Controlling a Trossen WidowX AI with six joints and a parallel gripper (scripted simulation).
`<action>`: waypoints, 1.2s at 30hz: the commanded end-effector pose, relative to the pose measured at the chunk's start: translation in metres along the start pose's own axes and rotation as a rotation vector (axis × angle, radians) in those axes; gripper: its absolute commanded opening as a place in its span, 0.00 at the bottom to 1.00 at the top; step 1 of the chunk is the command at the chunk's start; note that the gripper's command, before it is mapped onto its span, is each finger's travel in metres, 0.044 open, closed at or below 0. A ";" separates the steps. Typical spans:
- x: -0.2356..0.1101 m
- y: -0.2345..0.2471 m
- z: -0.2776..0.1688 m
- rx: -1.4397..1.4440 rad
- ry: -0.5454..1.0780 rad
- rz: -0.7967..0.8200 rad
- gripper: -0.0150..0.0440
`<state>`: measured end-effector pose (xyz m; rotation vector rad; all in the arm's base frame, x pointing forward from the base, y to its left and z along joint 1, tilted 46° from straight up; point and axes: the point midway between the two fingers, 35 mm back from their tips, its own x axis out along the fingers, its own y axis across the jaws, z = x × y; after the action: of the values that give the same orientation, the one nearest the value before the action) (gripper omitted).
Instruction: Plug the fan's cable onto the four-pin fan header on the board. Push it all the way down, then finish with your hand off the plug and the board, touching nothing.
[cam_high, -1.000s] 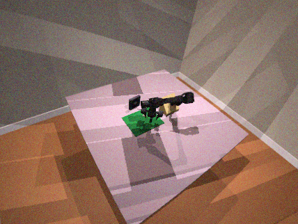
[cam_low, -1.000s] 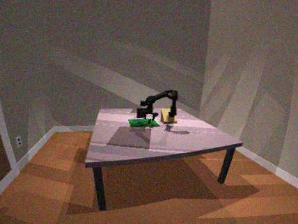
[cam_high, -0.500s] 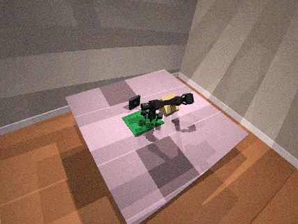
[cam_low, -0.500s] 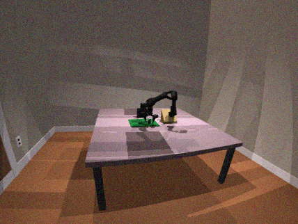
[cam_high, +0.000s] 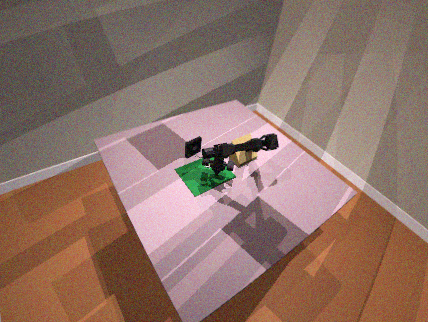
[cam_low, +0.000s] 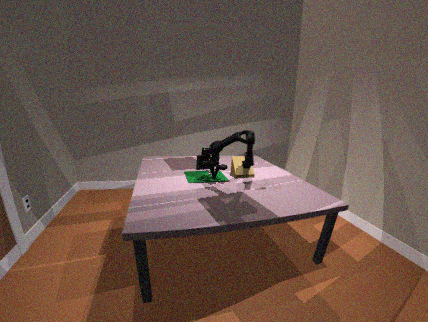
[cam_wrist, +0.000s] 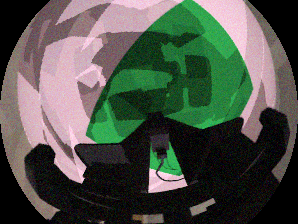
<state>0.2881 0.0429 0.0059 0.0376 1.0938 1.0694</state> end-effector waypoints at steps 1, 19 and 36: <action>0.000 0.000 0.000 -0.001 0.000 0.000 0.28; -0.049 -0.010 -0.005 -0.187 -0.001 0.000 0.25; -0.050 -0.035 -0.022 -0.775 0.001 -0.003 0.25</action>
<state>0.2911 -0.0167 0.0147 -0.5053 0.6756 1.3984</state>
